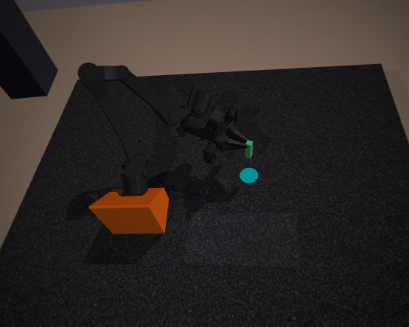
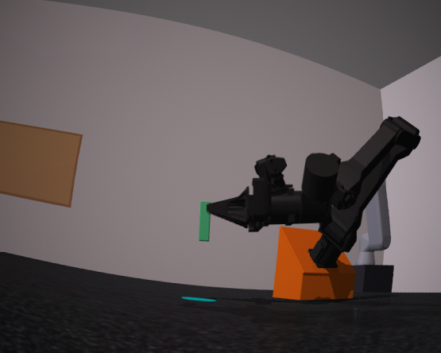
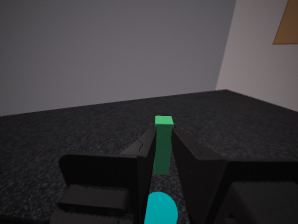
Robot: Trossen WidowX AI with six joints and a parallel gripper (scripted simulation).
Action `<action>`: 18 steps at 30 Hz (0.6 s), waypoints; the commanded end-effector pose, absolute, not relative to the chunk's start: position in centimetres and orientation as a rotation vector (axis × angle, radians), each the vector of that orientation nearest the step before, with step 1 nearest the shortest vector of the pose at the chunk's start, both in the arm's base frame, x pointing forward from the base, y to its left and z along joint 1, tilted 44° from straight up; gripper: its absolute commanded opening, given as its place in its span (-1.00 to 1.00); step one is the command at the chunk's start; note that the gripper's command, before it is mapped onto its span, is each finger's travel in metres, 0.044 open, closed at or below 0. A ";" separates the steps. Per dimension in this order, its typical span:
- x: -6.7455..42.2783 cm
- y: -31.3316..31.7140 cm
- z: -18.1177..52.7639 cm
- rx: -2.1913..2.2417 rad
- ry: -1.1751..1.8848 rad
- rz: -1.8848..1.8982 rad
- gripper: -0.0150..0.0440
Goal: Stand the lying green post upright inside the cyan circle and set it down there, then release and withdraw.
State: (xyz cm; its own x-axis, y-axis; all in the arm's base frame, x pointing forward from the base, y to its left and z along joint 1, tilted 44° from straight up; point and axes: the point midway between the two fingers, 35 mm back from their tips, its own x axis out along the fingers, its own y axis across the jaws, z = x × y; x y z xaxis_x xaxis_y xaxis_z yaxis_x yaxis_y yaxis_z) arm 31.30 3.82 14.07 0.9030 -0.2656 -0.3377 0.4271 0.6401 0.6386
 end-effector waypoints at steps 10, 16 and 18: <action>31.7 6.5 11.1 0.788 0.229 -0.407 -0.42; 31.6 7.8 9.7 0.787 0.229 -0.406 -0.42; 31.6 8.2 9.2 0.787 0.228 -0.406 -0.42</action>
